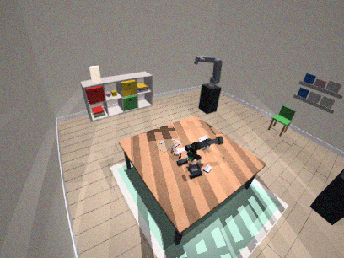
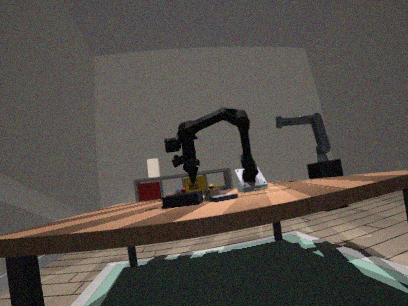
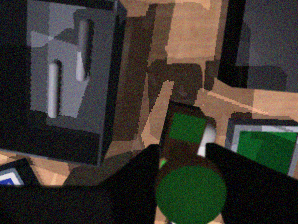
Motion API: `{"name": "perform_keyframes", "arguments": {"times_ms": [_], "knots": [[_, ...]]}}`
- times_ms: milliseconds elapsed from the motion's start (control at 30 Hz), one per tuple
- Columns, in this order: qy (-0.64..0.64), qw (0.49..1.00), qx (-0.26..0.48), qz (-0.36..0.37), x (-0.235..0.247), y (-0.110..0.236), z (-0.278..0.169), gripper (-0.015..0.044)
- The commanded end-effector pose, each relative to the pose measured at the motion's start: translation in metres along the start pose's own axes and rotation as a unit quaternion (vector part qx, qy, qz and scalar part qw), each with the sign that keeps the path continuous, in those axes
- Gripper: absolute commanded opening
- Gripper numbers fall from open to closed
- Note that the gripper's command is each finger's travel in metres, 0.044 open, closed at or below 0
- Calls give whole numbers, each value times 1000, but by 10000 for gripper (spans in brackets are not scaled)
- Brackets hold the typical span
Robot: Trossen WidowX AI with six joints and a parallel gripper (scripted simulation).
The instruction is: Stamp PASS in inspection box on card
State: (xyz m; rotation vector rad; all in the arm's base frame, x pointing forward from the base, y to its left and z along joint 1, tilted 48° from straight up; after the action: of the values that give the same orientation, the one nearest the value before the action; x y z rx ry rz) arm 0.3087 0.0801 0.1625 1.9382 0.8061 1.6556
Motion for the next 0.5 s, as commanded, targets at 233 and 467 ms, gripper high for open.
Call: {"name": "perform_keyframes", "arguments": {"times_ms": [233, 467], "knots": [[2, 1000, 0, -2, 0, 6, 0, 0], [2, 1000, 0, -2, 0, 9, 0, 0]]}}
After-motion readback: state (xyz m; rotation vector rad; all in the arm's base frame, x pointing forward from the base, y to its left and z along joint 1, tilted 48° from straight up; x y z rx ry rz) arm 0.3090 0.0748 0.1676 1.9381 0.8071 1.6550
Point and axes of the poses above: the point midway between the two fingers, 35 mm back from their tips, its own y axis back along the fingers, its own x axis across the jaws, z = x × y, the point moved 5 cm from there along y, back along the fingers, and after that the axes turned 12 degrees about -y, right-handed, at the moved point
